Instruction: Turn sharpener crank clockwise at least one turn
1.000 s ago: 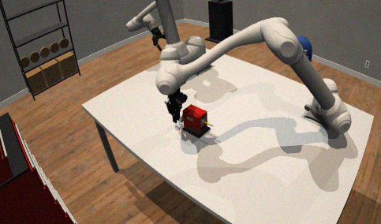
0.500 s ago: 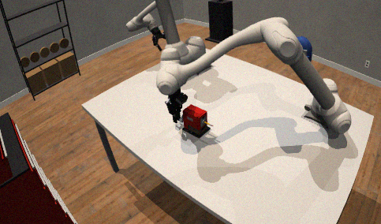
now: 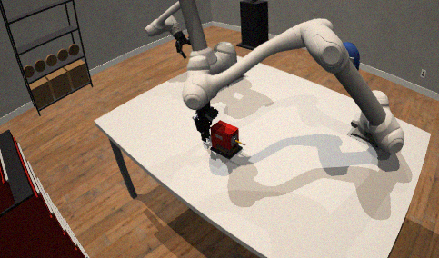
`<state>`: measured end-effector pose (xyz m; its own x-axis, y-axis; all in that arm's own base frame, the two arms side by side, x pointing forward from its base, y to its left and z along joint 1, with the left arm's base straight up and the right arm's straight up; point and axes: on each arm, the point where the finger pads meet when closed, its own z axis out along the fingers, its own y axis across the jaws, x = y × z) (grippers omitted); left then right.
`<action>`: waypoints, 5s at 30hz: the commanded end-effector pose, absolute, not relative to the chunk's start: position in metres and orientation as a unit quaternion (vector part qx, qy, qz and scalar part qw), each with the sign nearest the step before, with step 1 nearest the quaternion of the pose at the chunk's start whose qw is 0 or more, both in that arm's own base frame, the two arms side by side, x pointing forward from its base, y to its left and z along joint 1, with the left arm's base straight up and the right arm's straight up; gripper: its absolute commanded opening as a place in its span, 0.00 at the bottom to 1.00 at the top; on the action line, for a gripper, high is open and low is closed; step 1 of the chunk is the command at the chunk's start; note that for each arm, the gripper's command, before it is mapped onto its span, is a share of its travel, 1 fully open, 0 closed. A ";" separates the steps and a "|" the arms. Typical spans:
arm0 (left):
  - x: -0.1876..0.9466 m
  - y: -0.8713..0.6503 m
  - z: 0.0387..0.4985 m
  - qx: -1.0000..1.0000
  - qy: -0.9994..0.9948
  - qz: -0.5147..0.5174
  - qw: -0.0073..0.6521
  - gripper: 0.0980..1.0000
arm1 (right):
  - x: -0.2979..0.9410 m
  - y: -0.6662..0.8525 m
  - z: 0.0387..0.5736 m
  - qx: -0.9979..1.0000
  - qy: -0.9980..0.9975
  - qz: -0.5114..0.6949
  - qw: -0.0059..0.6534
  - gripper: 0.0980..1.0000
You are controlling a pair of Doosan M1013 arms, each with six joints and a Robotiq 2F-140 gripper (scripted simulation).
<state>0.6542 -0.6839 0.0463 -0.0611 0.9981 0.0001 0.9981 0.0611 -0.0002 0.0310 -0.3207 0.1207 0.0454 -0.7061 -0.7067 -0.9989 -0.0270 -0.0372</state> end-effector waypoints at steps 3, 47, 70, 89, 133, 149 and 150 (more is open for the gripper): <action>0.648 -0.685 0.046 -0.685 -0.728 0.000 -0.001 0.00 | 0.031 -0.321 0.121 -0.667 0.639 0.262 0.279 1.00; 0.603 -0.687 0.061 -0.685 -0.728 0.000 -0.001 0.00 | 0.031 -0.321 0.121 -0.667 0.639 0.262 0.279 1.00; 0.592 -0.688 0.086 -0.685 -0.728 0.000 -0.001 0.00 | 0.031 -0.321 0.121 -0.667 0.639 0.262 0.279 1.00; 0.596 -0.688 0.108 -0.685 -0.728 0.000 -0.001 0.00 | 0.031 -0.321 0.121 -0.667 0.639 0.262 0.279 1.00; 0.634 -0.685 0.136 -0.685 -0.728 0.000 -0.001 0.00 | 0.031 -0.321 0.121 -0.667 0.639 0.262 0.279 1.00; 0.653 -0.684 0.134 -0.685 -0.728 0.000 -0.001 0.00 | 0.031 -0.321 0.121 -0.667 0.639 0.262 0.279 1.00; 0.654 -0.684 0.134 -0.685 -0.728 0.000 -0.001 0.00 | 0.031 -0.321 0.121 -0.667 0.639 0.262 0.279 1.00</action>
